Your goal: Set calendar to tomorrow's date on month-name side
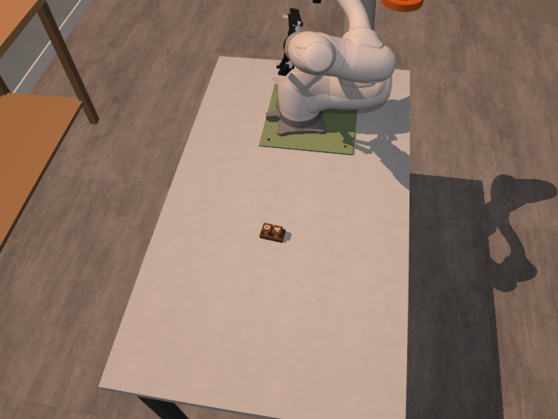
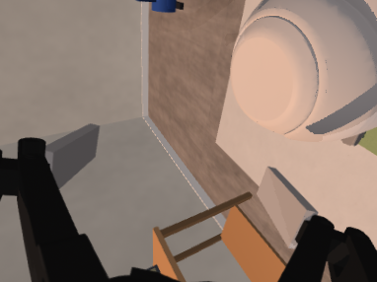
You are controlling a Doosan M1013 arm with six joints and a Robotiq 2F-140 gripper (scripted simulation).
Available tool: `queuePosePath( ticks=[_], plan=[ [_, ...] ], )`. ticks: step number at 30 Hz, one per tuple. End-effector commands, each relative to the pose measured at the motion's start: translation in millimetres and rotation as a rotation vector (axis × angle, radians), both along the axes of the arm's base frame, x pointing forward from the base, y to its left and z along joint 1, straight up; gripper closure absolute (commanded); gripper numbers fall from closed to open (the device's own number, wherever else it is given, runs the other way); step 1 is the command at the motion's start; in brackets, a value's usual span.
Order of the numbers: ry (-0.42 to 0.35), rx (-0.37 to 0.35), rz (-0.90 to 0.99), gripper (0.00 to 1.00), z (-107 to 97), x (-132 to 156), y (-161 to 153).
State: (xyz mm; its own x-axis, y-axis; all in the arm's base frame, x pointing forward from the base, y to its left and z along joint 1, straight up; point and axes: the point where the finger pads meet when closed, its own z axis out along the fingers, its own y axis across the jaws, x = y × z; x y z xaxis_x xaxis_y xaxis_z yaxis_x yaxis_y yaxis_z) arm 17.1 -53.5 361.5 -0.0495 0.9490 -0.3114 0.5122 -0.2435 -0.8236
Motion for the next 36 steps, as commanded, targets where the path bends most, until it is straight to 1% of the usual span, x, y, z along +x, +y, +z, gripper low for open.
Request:
queuePosePath(
  ticks=[1,19,21,22,23,24,25,27,28,30,31,32,34,35,36],
  plan=[
    [0.000,0.000,0.000,0.00,0,0,0],
    [-0.007,0.003,0.000,0.00,-2,3,0],
    [-0.051,0.019,-0.001,0.00,-14,20,-2],
    [-0.092,0.033,-0.002,0.00,-25,36,-3],
    [-0.146,0.051,-0.005,0.00,-39,59,-4],
    [-0.146,0.051,-0.005,0.00,-39,59,-4],
    [-0.213,0.070,-0.009,0.00,-56,87,-6],
    [-0.213,0.070,-0.009,0.00,-56,87,-6],
    [-0.291,0.091,-0.016,0.00,-75,121,-8],
    [-0.291,0.091,-0.016,0.00,-75,121,-8],
    [-0.378,0.111,-0.027,0.00,-92,155,-11],
    [-0.378,0.111,-0.027,0.00,-95,161,-11],
    [-0.378,0.111,-0.027,0.00,-95,161,-11],
    [-0.471,0.128,-0.040,0.00,-113,198,-15],
    [-0.471,0.128,-0.040,0.00,-116,204,-16]
  ],
)
